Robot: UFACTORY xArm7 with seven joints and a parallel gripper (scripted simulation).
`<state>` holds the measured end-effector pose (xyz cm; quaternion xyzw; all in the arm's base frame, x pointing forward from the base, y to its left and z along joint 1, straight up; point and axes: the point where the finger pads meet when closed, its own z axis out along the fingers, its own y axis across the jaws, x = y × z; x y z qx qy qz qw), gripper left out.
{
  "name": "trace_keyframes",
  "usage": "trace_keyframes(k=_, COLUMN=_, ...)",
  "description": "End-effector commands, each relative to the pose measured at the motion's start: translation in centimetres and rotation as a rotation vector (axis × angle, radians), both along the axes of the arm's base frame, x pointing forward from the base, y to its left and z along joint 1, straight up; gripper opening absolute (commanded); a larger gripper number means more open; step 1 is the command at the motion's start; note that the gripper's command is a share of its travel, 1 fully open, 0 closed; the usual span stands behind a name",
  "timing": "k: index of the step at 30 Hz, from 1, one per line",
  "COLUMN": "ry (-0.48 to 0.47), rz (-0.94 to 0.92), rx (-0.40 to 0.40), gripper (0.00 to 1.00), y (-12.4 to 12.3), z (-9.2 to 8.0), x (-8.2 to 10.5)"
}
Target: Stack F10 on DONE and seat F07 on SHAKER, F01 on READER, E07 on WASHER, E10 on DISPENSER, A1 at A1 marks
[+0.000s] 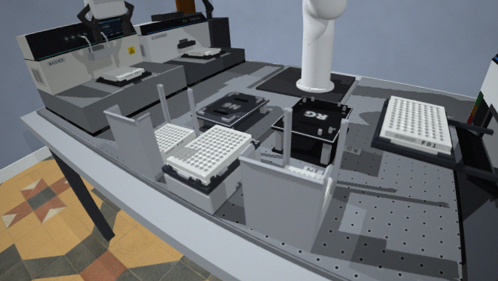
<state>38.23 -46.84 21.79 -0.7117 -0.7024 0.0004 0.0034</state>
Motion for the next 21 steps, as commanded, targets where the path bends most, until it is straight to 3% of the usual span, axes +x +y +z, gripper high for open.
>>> trace_keyframes(k=1, ry=-0.004, rz=0.000, rx=-0.005, gripper=1.00, y=1.4, z=0.3, x=0.0)
trace_keyframes(k=21, ry=-0.004, rz=0.000, rx=-0.005, gripper=1.00, y=7.2, z=0.3, x=-0.2)
